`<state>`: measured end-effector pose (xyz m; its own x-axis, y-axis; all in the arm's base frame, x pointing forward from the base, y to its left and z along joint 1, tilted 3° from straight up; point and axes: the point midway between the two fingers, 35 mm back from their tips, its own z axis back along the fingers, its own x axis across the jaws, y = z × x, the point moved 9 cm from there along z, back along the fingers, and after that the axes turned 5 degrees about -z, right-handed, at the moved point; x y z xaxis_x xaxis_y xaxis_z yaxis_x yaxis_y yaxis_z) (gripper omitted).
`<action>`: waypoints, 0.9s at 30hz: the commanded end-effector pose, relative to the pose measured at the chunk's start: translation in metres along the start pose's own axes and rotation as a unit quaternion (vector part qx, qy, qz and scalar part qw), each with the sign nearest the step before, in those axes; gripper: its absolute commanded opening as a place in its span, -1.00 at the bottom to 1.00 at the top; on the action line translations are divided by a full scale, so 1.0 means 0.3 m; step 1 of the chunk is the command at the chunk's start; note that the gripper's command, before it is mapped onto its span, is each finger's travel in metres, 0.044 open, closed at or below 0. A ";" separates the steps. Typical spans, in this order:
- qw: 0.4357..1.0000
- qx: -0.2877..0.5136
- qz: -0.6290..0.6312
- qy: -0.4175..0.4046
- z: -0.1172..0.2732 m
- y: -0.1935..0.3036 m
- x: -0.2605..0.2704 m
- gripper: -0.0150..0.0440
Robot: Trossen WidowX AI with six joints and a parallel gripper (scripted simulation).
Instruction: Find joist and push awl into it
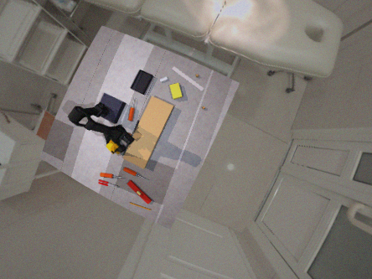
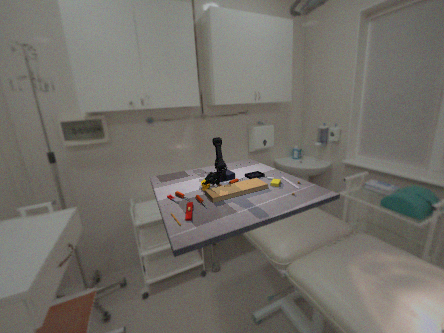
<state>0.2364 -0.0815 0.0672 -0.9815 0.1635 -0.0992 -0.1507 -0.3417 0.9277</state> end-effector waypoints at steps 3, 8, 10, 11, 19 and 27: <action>1.000 -0.010 -0.003 -0.001 0.002 -0.006 0.000 0.79; 1.000 -0.010 -0.003 -0.001 0.009 -0.011 -0.001 0.79; 1.000 -0.007 -0.002 -0.001 0.007 -0.008 -0.001 0.79; 1.000 -0.004 -0.002 -0.001 0.005 -0.006 -0.001 0.79; 1.000 0.000 -0.001 -0.001 0.002 -0.001 0.000 0.79; 1.000 0.001 -0.002 -0.001 0.004 -0.001 -0.001 1.00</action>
<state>0.2369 -0.0804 0.0673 -0.9807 0.1670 -0.1021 -0.1545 -0.3400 0.9277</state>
